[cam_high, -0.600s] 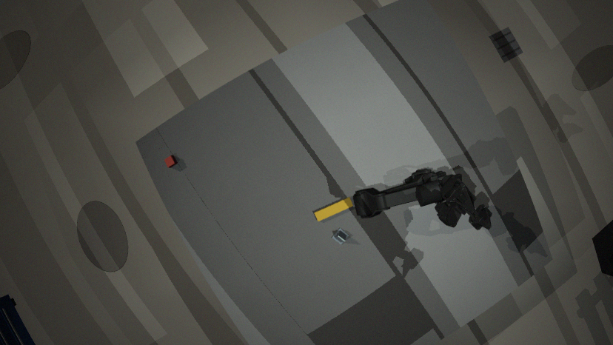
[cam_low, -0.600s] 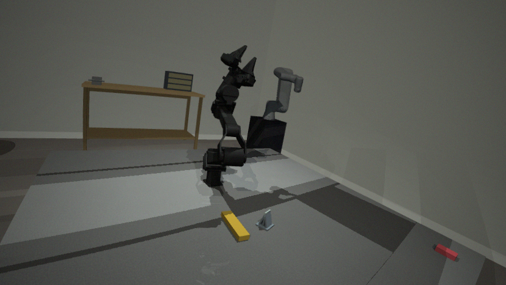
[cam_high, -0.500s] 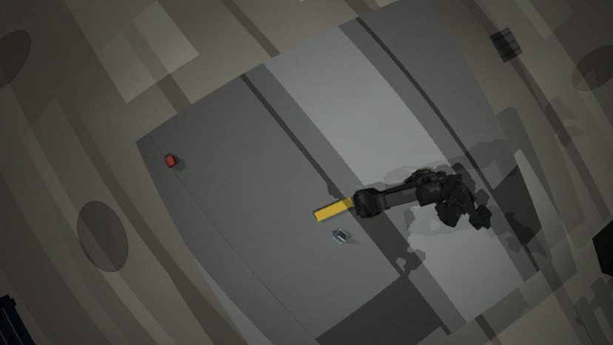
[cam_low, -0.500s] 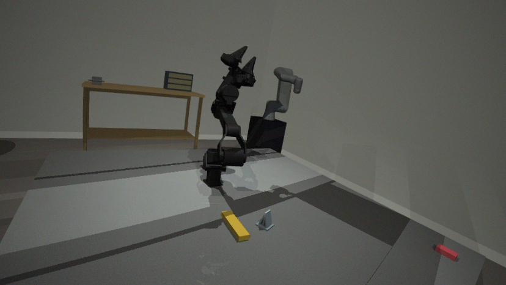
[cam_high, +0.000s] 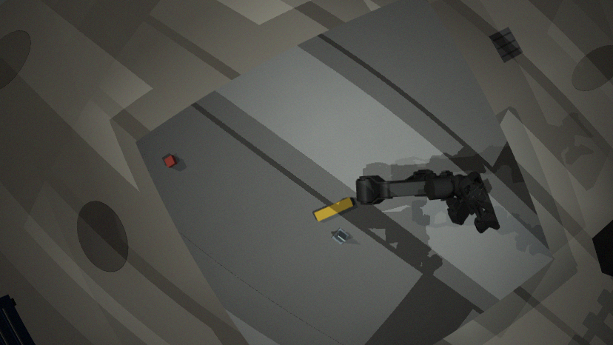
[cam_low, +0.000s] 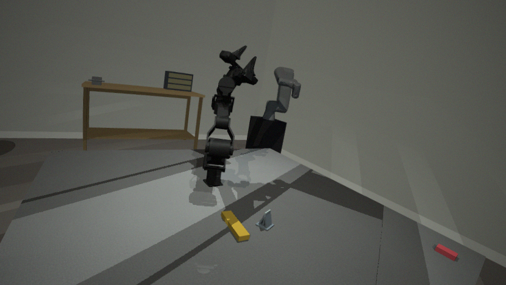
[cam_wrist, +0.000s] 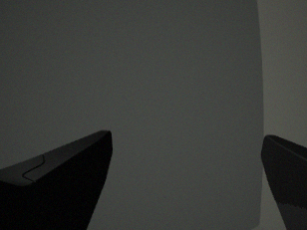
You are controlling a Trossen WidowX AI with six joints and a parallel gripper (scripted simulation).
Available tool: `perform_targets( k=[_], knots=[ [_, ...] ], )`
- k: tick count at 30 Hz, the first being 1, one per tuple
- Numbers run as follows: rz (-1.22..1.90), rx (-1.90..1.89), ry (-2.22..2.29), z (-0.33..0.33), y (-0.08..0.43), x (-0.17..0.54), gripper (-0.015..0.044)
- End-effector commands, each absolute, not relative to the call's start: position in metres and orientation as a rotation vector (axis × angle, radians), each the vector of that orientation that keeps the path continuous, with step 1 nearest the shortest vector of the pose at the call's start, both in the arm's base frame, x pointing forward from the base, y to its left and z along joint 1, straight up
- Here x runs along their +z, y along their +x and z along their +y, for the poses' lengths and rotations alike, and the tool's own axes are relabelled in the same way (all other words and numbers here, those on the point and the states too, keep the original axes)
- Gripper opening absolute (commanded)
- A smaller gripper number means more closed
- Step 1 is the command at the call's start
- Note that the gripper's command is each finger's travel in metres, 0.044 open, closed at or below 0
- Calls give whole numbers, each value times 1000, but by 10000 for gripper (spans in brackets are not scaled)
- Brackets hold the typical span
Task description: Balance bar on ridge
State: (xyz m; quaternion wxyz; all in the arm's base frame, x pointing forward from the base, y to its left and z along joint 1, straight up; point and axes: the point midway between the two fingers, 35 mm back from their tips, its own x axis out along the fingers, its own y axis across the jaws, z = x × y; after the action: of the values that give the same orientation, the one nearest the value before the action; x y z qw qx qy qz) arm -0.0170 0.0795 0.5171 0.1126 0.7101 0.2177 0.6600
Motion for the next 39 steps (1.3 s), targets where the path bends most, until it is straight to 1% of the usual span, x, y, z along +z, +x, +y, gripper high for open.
perform_targets(
  k=[1,21,39],
  knots=[
    [561,1942,2009,86,-25,522,315],
    [250,1876,1565,143,-59,521,315],
    [86,1724,1178,210,-56,505,315]
  ],
)
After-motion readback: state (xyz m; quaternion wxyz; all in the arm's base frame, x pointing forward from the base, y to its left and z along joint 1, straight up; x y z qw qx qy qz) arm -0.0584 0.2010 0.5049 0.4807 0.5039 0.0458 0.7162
